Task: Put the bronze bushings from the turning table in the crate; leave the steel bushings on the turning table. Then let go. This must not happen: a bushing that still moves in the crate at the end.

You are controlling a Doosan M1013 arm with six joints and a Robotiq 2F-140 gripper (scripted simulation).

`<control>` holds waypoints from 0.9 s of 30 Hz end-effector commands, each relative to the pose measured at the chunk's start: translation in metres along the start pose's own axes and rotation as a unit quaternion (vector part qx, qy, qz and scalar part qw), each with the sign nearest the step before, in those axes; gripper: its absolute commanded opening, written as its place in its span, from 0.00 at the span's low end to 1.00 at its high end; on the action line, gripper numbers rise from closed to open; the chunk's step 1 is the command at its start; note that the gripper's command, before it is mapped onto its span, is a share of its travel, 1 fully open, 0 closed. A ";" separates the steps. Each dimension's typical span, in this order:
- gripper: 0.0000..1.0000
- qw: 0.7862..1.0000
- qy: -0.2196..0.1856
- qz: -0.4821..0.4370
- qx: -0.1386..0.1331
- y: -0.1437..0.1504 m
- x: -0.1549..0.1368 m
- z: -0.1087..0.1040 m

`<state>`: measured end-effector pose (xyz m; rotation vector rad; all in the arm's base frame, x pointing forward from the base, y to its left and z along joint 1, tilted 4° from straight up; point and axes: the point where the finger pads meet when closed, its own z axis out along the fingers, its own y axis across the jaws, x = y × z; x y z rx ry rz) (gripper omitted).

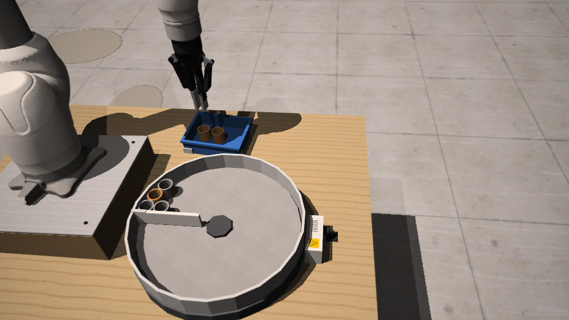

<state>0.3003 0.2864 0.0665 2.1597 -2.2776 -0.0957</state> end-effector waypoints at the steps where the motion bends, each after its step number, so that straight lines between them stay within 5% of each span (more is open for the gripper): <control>1: 0.10 1.000 0.000 0.000 0.000 0.000 0.000 0.000; 16: 0.10 1.000 0.000 -0.003 0.000 -0.001 0.009 0.000; 27: 0.10 1.000 0.000 -0.025 0.000 -0.006 0.077 0.000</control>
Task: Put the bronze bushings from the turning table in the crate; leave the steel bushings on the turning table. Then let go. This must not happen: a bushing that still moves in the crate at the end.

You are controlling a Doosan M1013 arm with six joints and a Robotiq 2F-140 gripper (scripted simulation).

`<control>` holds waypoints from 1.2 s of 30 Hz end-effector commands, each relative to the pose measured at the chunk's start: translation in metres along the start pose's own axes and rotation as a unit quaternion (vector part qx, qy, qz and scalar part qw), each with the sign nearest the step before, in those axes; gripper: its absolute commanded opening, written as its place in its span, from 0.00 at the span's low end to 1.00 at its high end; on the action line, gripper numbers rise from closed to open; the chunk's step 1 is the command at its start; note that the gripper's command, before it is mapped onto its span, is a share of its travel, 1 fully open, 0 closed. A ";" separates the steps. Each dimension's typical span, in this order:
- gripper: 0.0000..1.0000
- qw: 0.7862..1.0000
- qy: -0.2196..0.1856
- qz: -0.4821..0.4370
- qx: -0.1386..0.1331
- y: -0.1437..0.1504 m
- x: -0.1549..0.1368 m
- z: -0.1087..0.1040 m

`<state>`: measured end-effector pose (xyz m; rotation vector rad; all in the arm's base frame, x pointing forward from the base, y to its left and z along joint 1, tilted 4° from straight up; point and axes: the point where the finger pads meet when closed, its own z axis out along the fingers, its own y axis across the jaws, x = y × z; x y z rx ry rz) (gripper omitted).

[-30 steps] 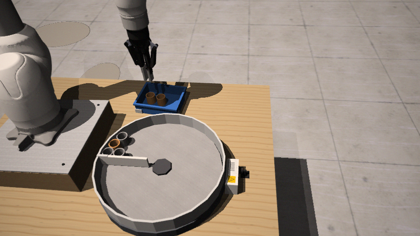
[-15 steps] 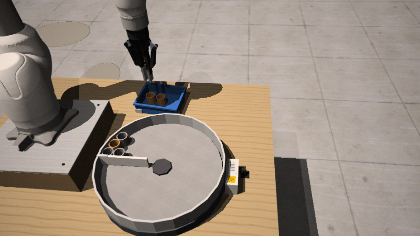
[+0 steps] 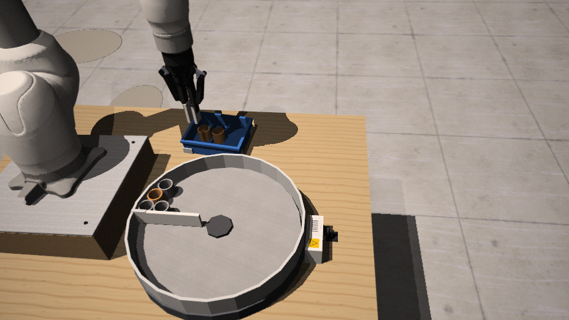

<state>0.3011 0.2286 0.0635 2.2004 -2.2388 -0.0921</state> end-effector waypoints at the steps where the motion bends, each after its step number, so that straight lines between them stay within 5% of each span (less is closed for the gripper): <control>1: 0.10 1.000 -0.001 -0.010 -0.001 -0.001 0.029 0.000; 21: 0.10 0.998 -0.001 -0.060 0.000 -0.007 0.189 0.000; 36: 0.10 0.997 -0.001 -0.079 0.000 -0.008 0.247 0.000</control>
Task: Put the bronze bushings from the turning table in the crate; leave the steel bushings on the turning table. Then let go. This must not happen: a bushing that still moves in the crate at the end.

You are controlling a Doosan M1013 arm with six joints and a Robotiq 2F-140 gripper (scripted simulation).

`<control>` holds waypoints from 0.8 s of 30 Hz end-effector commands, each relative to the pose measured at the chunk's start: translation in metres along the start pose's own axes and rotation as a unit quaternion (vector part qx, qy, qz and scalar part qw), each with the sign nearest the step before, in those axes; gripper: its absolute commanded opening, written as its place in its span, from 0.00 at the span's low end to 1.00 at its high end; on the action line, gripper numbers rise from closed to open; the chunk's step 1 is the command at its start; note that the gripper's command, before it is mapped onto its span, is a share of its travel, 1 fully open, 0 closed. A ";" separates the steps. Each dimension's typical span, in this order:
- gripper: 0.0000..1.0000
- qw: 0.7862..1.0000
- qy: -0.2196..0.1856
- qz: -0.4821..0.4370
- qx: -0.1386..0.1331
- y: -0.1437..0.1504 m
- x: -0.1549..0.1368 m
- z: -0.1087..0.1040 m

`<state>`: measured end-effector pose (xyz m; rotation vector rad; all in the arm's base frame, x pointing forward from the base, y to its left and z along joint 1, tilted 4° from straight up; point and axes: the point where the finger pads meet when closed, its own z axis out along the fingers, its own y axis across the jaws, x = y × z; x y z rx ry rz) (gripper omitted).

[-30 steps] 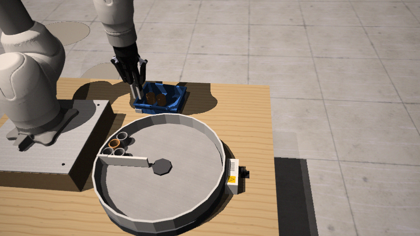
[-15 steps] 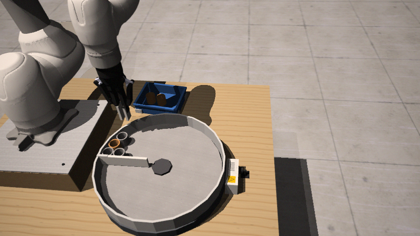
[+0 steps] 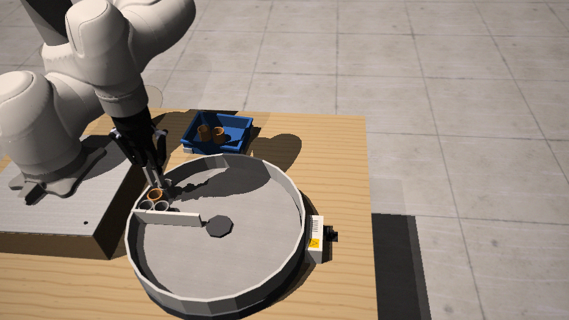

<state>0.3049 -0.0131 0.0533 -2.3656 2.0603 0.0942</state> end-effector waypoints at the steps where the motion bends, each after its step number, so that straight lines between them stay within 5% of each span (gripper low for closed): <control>1: 0.10 1.000 -0.001 -0.002 0.000 0.001 0.006 0.000; 24: 0.10 1.000 -0.001 -0.003 0.000 0.001 0.009 0.000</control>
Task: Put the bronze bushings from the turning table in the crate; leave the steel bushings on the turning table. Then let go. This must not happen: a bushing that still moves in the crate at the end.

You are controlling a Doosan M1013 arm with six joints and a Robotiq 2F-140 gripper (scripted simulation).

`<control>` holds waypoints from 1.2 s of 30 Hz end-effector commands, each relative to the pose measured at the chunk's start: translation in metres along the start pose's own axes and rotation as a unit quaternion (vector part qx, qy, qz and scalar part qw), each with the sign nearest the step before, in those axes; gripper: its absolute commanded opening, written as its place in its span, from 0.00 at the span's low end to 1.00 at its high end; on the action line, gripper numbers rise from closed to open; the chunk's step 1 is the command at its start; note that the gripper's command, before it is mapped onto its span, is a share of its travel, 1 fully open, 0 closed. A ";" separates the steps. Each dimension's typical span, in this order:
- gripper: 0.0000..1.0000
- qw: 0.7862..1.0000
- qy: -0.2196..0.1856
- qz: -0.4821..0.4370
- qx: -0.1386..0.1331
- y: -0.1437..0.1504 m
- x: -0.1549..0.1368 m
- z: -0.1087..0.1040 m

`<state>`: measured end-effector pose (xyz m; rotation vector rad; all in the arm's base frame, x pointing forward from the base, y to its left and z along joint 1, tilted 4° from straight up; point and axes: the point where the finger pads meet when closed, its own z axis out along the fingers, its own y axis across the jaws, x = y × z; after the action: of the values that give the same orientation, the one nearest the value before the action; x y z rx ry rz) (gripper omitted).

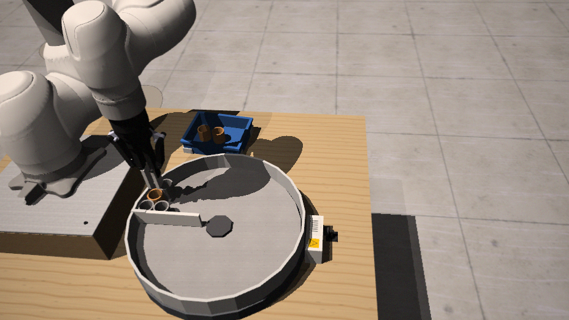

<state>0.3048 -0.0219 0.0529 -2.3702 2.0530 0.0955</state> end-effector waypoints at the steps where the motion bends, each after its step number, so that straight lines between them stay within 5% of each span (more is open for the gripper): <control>1: 0.10 1.000 0.000 0.000 0.000 0.000 0.000 0.000; 20: 0.10 1.000 0.000 0.000 0.000 0.000 0.000 0.000; 27: 0.10 1.000 0.000 0.000 0.000 0.000 0.000 0.023; 36: 0.10 1.000 0.000 0.000 0.000 0.000 0.000 0.023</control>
<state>0.3037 -0.0209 0.0299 -2.3702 2.0530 0.0955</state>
